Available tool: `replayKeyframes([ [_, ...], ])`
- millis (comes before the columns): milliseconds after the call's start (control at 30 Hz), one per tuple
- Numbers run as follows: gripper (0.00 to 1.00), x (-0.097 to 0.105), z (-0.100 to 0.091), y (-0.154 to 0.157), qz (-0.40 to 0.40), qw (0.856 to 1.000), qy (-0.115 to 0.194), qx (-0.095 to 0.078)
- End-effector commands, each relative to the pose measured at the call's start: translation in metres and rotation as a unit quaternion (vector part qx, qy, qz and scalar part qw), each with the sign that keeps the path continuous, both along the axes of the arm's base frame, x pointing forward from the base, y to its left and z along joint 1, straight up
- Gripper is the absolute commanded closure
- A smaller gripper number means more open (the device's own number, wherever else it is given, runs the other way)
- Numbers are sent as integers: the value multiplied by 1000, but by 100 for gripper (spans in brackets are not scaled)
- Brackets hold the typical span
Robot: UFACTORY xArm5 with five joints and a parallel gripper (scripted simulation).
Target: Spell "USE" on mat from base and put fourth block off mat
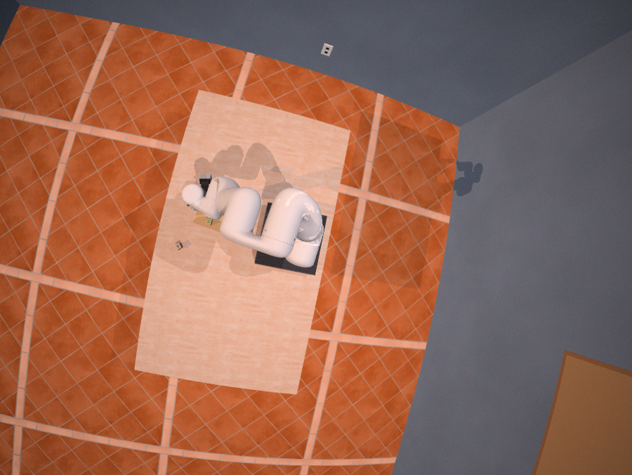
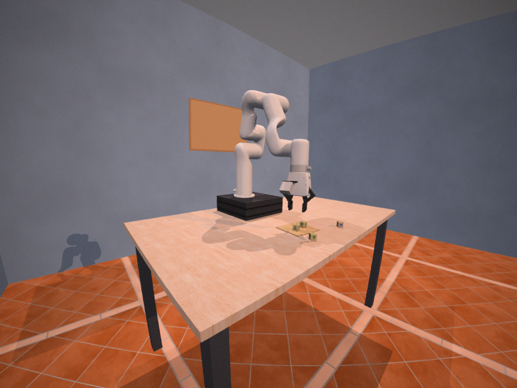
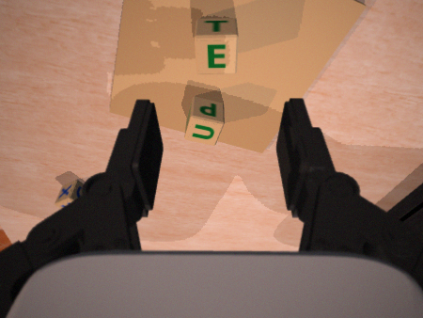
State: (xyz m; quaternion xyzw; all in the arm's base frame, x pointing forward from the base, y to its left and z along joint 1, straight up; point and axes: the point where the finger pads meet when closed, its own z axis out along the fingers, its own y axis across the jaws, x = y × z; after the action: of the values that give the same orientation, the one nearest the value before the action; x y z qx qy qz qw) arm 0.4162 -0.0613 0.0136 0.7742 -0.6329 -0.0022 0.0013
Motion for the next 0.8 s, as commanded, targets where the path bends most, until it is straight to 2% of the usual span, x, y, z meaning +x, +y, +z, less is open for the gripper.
replayKeyframes([
  [0, 37, 1, 1, 0, 0, 1000, -2, 0],
  [767, 37, 1, -13, 0, 0, 1000, -2, 0],
])
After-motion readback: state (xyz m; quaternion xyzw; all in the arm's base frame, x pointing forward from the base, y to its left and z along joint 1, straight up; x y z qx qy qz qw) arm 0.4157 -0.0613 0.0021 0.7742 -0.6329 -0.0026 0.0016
